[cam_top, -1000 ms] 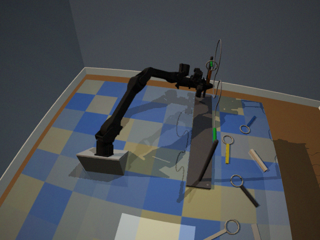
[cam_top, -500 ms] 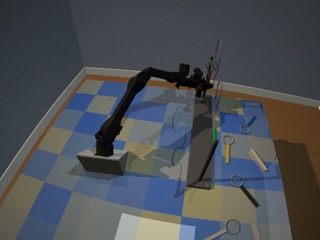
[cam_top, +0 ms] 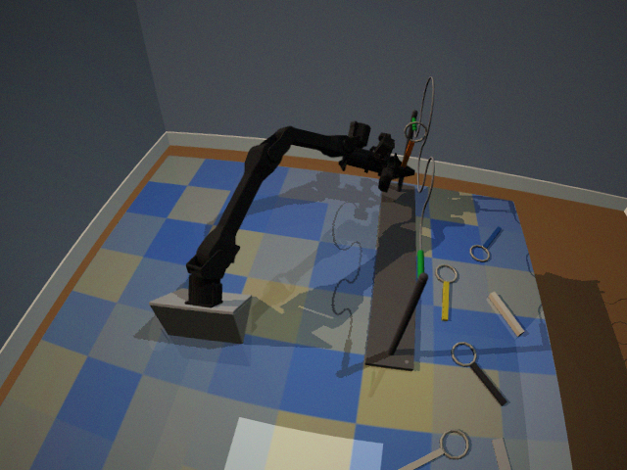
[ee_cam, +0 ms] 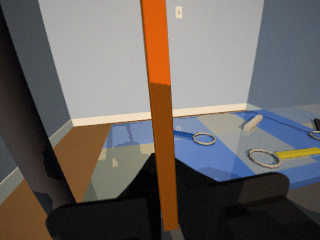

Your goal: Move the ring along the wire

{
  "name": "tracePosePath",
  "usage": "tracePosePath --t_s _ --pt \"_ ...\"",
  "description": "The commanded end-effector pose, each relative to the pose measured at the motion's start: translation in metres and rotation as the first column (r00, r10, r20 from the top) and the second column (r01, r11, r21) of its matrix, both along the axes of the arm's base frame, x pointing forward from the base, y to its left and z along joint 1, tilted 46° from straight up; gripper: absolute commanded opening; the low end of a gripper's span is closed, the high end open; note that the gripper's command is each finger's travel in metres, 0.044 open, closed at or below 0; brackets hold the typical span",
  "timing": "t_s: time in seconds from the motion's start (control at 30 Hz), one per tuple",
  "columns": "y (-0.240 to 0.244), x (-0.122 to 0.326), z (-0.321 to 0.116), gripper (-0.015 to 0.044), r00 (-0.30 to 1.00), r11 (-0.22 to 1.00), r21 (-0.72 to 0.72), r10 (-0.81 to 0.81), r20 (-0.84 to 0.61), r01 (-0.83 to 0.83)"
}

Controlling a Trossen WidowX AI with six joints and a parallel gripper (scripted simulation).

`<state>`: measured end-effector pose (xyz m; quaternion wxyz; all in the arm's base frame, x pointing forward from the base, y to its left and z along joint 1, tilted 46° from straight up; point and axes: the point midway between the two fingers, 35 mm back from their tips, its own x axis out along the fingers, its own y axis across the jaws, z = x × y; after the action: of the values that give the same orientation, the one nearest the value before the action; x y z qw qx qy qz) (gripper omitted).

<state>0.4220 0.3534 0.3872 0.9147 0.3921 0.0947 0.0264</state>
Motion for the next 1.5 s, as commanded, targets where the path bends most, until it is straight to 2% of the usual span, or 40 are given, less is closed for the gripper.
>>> tracePosePath --t_s 0.0,0.63,1.1,1.47 --pt "-0.007 -0.011 0.007 -0.0150 0.998 0.999 0.018 0.046 -0.034 -0.045" --pt "-0.034 -0.052 0.001 -0.0150 0.924 0.960 0.029 0.275 -0.265 -0.278" --pt "-0.053 -0.052 -0.019 -0.0150 0.922 0.955 -0.085 0.248 -0.297 -0.285" --pt "-0.080 -0.052 -0.039 -0.0150 0.923 0.917 -0.271 0.195 -0.332 -0.291"
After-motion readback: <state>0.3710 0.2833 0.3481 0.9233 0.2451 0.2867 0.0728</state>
